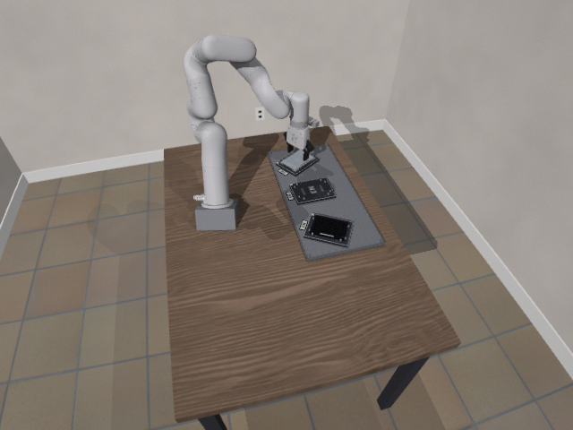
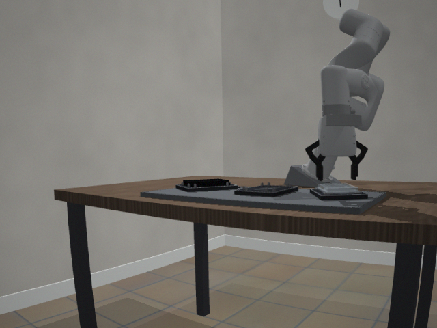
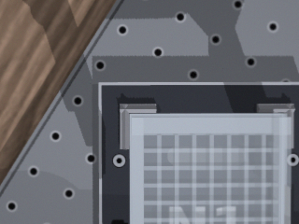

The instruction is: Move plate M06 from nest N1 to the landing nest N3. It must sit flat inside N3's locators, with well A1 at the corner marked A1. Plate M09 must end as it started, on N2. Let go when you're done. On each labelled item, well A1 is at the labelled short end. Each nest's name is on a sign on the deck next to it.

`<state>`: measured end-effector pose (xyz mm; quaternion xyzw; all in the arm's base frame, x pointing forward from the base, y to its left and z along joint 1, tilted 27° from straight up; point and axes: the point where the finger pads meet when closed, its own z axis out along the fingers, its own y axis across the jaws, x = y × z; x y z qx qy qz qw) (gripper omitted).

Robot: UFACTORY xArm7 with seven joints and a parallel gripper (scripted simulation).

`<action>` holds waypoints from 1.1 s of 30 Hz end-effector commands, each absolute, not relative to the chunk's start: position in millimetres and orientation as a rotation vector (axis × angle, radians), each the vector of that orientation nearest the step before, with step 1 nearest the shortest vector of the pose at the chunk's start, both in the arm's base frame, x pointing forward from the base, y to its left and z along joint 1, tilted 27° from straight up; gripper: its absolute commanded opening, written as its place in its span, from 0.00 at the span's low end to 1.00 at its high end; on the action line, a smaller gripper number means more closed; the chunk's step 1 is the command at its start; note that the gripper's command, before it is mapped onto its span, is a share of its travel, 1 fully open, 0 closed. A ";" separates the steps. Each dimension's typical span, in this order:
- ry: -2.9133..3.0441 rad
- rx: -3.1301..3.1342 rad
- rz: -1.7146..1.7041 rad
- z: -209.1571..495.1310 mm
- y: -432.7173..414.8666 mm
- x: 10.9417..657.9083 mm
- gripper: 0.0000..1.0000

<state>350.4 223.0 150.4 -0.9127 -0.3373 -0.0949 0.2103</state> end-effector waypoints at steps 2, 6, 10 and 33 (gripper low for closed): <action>-0.936 -2.537 -0.269 149.4 224.0 351.9 1.00; -0.936 -2.537 -0.269 148.2 224.6 351.9 1.00; -0.936 -2.537 -0.269 145.8 225.8 352.0 1.00; -0.936 -2.537 -0.269 133.9 231.8 352.4 1.00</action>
